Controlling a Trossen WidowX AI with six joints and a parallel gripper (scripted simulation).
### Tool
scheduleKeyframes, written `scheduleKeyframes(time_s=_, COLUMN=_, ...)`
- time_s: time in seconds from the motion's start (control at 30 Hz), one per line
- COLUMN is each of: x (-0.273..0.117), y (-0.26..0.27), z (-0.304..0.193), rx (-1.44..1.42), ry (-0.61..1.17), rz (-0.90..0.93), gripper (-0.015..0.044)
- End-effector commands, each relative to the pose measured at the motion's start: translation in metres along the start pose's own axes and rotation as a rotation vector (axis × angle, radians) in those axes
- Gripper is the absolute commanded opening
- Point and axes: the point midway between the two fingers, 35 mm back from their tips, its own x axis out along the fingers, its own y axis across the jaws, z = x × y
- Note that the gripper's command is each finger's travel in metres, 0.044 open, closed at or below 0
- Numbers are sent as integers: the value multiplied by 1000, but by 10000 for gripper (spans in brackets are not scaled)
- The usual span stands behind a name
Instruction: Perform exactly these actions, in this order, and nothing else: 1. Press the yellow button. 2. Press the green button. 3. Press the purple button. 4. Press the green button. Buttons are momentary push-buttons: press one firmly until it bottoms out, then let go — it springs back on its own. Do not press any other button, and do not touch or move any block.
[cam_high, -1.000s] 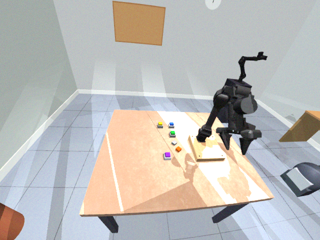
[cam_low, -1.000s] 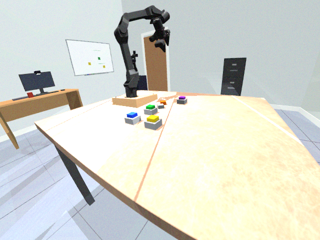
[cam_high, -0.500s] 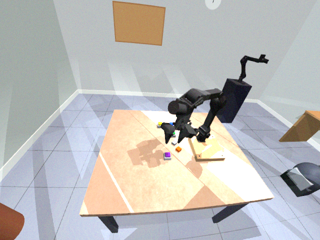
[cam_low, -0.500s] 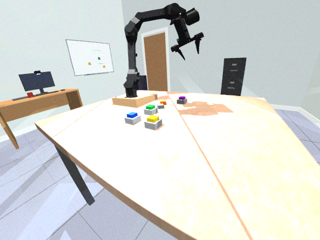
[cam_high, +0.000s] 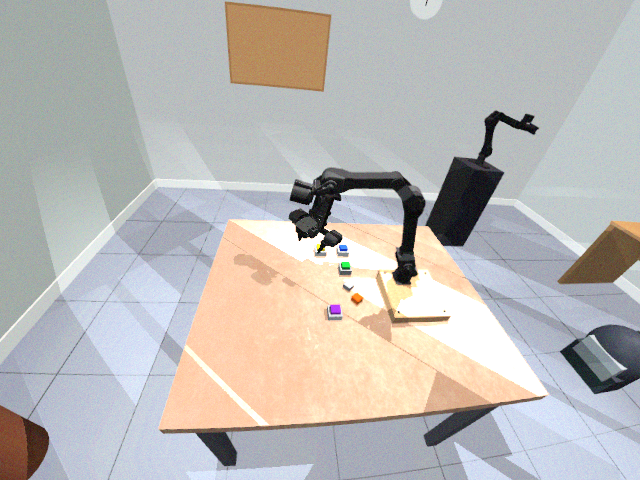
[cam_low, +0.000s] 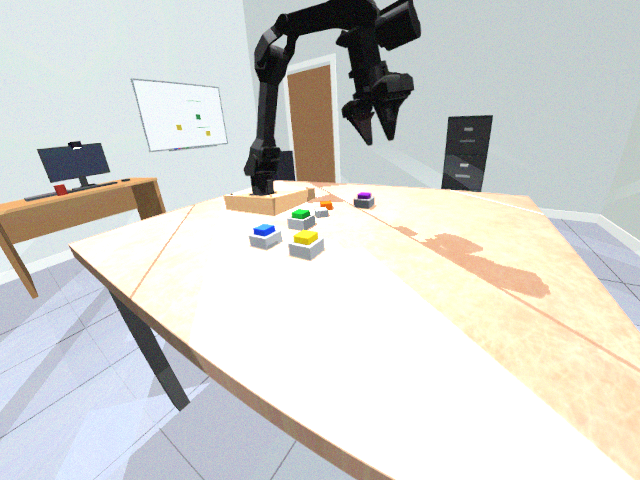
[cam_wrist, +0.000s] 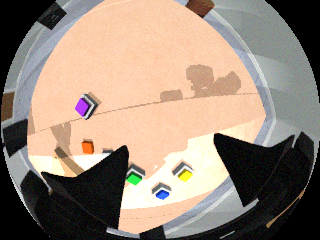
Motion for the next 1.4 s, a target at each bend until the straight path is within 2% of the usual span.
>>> scheduleKeyframes(time_s=0.0, x=16, y=-32, z=-62, rx=299, ry=75, rz=16, gripper=400)
scheduleKeyframes(time_s=0.23, x=37, y=-60, z=-176, rx=800, ry=179, rz=43, gripper=400)
scheduleKeyframes(time_s=0.47, x=39, y=-60, z=-188, rx=850, ry=189, rz=47, gripper=400)
scheduleKeyframes(time_s=0.53, x=49, y=-60, z=-189, rx=850, ry=189, rz=46, gripper=348)
scheduleKeyframes(time_s=0.67, x=97, y=-54, z=-197, rx=850, ry=189, rz=47, gripper=242)
scheduleKeyframes(time_s=0.93, x=99, y=-53, z=-197, rx=850, ry=189, rz=47, gripper=32)
scheduleKeyframes(time_s=1.37, x=102, y=-53, z=-197, rx=850, ry=189, rz=47, gripper=20)
